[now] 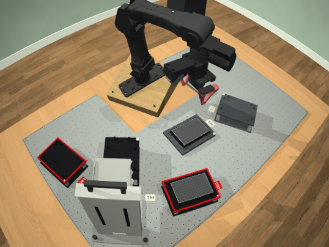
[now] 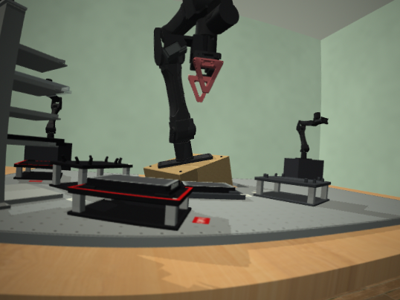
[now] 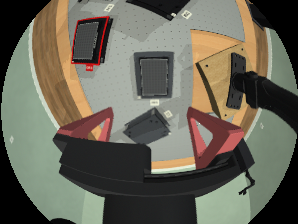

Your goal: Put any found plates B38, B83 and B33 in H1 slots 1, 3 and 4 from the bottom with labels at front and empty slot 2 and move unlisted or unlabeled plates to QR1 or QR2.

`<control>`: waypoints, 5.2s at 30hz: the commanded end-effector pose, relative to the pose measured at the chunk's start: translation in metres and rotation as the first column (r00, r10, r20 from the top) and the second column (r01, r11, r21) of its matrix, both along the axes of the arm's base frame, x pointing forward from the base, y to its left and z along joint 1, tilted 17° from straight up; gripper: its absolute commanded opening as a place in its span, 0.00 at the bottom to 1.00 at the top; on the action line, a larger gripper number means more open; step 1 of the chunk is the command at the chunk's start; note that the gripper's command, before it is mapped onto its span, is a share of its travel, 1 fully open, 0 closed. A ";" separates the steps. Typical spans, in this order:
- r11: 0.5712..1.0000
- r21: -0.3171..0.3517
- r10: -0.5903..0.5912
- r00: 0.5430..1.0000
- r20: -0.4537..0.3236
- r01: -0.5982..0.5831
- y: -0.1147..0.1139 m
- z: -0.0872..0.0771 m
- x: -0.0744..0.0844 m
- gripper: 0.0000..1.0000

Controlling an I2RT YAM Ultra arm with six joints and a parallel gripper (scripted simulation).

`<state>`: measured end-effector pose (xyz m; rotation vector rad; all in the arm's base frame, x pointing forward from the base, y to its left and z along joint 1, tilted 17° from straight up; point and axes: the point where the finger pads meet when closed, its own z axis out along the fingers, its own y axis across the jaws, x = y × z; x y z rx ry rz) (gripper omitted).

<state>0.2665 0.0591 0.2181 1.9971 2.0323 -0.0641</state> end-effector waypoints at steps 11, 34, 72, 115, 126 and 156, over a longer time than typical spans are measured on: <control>0.996 -0.059 0.068 0.998 0.004 -0.067 -0.036 0.013 0.002 1.00; 0.923 -0.309 0.256 0.966 0.043 -0.231 -0.097 0.028 0.005 1.00; 0.588 -0.695 0.566 0.824 -0.011 -0.413 -0.102 0.030 0.005 1.00; 0.194 -0.883 0.735 0.660 -0.157 -0.427 -0.143 0.039 -0.005 1.00; 0.192 -0.884 0.735 0.660 -0.159 -0.426 -0.171 0.044 -0.015 1.00; 0.186 -0.884 0.734 0.659 -0.165 -0.429 -0.238 0.057 -0.043 1.00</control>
